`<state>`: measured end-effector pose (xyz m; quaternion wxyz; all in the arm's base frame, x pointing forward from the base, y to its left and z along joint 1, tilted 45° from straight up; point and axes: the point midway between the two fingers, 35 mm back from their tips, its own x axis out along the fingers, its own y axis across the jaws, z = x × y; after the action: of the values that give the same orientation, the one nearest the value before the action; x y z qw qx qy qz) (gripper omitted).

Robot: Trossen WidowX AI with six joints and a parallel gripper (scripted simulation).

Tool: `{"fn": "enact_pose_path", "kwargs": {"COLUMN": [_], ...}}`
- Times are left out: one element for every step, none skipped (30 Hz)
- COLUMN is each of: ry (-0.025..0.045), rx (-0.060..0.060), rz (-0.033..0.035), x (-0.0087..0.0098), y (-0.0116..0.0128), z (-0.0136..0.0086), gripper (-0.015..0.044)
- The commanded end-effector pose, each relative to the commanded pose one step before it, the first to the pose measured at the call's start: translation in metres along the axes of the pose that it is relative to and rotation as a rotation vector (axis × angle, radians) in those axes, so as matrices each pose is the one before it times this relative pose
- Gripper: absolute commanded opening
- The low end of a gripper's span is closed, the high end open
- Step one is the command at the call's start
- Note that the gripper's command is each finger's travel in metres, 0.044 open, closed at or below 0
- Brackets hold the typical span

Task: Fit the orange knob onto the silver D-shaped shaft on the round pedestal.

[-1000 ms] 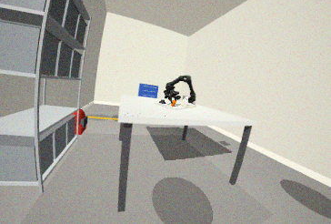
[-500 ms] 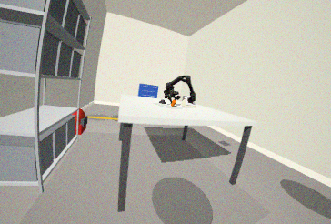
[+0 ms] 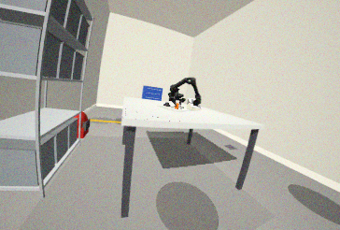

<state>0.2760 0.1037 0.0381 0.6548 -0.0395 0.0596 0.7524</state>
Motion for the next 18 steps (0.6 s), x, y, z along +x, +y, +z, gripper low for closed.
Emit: {"fn": "enact_pose_path", "kwargs": {"ry": [0.00014,0.0,0.0,0.0,0.0,0.0,0.0,0.0,0.0,0.0,0.0,0.0,0.0,0.0,0.0,0.0,0.0,0.0], "rx": [0.0,0.0,0.0,0.0,0.0,0.0,0.0,0.0,0.0,0.0,0.0,0.0,0.0,0.0,0.0,0.0,0.0,0.0], "rz": [-0.00075,0.0,0.0,0.0,0.0,0.0,0.0,0.0,0.0,0.0,0.0,0.0,0.0,0.0,0.0,0.0,0.0,0.0], "x": [-0.0001,0.0,0.0,0.0,0.0,0.0,0.0,0.0,0.0,0.0,0.0,0.0,0.0,0.0,0.0,0.0,0.0,0.0], "y": [-0.00005,0.0,0.0,0.0,0.0,0.0,0.0,0.0,0.0,0.0,0.0,0.0,0.0,0.0,0.0,0.0,0.0,0.0], "z": [0.00024,0.0,0.0,0.0,0.0,0.0,0.0,0.0,0.0,0.0,0.0,0.0,0.0,0.0,0.0,0.0,0.0,0.0], "gripper": [0.026,0.026,0.026,0.026,0.026,0.026,0.026,0.026,0.026,0.026,0.026,0.0286,0.0312,0.0339,0.0365,0.0391,0.0417,0.044]}}
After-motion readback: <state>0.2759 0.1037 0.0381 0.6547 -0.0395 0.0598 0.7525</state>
